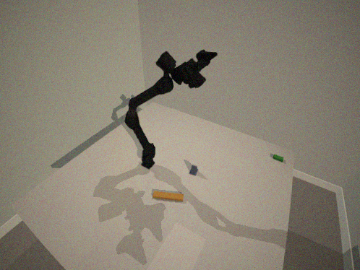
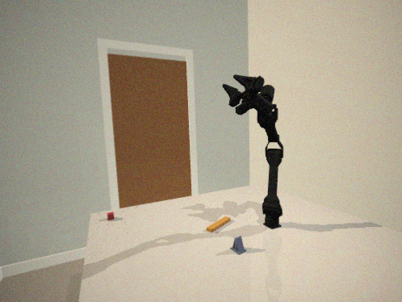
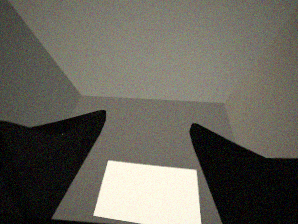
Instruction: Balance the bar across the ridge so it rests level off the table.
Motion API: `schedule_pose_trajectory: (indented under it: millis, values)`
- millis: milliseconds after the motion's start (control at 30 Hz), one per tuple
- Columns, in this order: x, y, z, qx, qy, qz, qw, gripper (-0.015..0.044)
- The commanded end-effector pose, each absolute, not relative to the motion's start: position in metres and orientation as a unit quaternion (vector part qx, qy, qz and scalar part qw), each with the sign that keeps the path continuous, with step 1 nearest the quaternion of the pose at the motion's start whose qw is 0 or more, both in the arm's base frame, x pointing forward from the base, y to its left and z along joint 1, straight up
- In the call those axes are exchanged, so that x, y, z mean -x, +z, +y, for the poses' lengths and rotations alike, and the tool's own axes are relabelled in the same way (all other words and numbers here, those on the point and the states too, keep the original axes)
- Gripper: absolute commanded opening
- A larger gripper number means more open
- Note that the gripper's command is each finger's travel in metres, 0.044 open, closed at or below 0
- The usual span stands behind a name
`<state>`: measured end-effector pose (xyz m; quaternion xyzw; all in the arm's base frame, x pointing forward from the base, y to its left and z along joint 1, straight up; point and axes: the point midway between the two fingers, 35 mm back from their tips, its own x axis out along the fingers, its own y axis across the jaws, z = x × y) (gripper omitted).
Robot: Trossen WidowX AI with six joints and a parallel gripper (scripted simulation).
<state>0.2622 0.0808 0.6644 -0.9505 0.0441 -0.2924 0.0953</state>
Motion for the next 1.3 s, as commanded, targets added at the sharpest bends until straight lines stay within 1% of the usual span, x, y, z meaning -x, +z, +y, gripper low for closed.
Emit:
schedule_pose_trajectory:
  millis: [0,67,100,367,667,967,1267]
  values:
    - [-0.263,0.664,0.081,0.951,-0.291,0.045,0.092,0.0374]
    - [-0.268,0.659,0.081,0.955,-0.283,0.053,0.063,0.0321]
    - [-0.272,0.656,0.081,0.958,-0.277,0.059,0.041,0.0315]
    - [-0.302,0.627,0.079,0.962,-0.219,0.099,-0.129,0.0315]
    - [-0.333,0.59,0.072,0.931,-0.142,0.122,-0.313,0.0315]
    - [-0.36,0.55,0.058,0.867,-0.059,0.122,-0.479,0.0315]
    - [-0.382,0.507,0.039,0.776,0.025,0.1,-0.622,0.0315]
